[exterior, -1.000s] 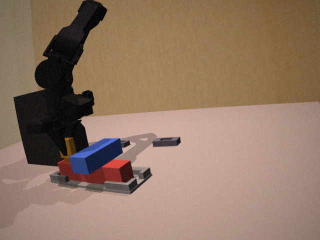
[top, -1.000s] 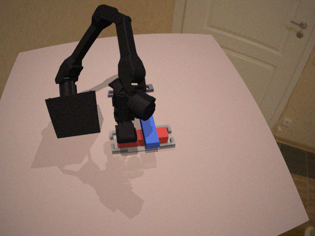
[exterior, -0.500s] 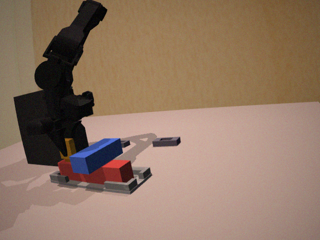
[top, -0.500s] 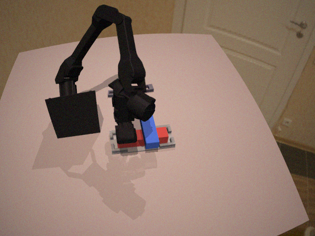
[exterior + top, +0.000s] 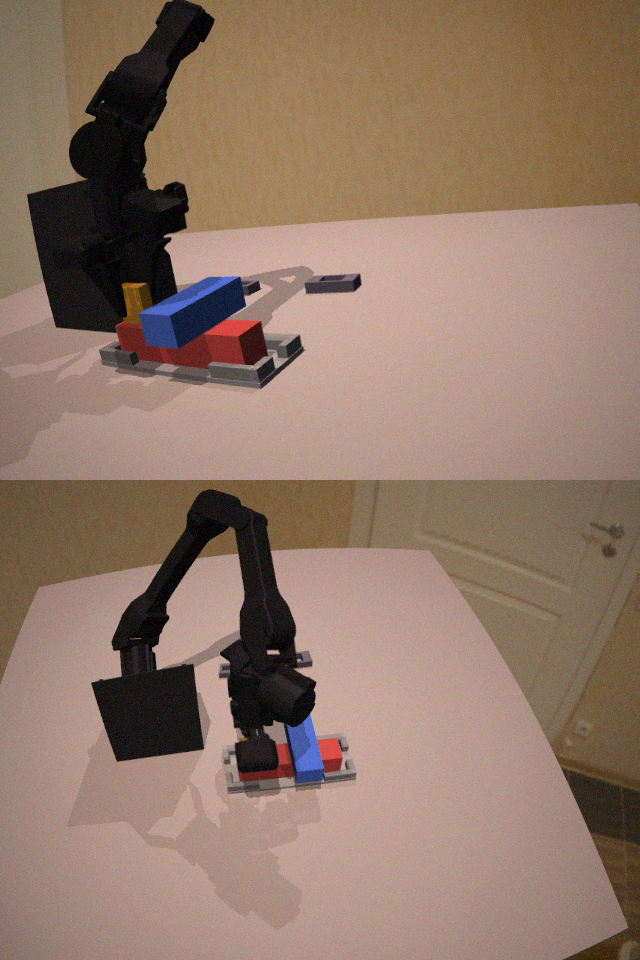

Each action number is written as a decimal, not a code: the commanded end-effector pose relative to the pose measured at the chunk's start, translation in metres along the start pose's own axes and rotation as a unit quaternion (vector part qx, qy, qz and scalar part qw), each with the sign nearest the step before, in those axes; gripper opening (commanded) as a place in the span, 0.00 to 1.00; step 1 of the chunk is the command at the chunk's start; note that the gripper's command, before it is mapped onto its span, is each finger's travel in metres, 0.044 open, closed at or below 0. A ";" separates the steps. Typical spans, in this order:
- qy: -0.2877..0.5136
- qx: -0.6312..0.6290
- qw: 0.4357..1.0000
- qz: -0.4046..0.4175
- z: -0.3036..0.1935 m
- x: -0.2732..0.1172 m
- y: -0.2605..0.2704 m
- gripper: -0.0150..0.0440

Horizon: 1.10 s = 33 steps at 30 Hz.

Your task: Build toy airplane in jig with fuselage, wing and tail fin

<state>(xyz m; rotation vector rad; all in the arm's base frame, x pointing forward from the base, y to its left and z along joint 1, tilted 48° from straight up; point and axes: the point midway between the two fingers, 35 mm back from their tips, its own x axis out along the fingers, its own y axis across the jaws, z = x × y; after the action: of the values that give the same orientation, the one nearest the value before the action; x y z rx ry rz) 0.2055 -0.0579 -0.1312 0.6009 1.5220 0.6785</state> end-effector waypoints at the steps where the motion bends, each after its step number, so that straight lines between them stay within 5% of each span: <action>1: 0.001 0.000 1.000 -0.001 0.000 0.000 0.000 0.69; 5: 0.001 0.000 1.000 -0.001 0.001 -0.012 -0.001 0.69; 11: 0.002 0.002 1.000 -0.001 0.000 -0.093 -0.001 0.69; 33: 0.002 0.002 1.000 -0.001 0.004 -0.094 -0.002 0.69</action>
<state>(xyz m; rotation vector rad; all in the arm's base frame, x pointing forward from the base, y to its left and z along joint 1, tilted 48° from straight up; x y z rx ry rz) 0.2154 -0.1266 -0.0691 0.6076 1.5237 0.6740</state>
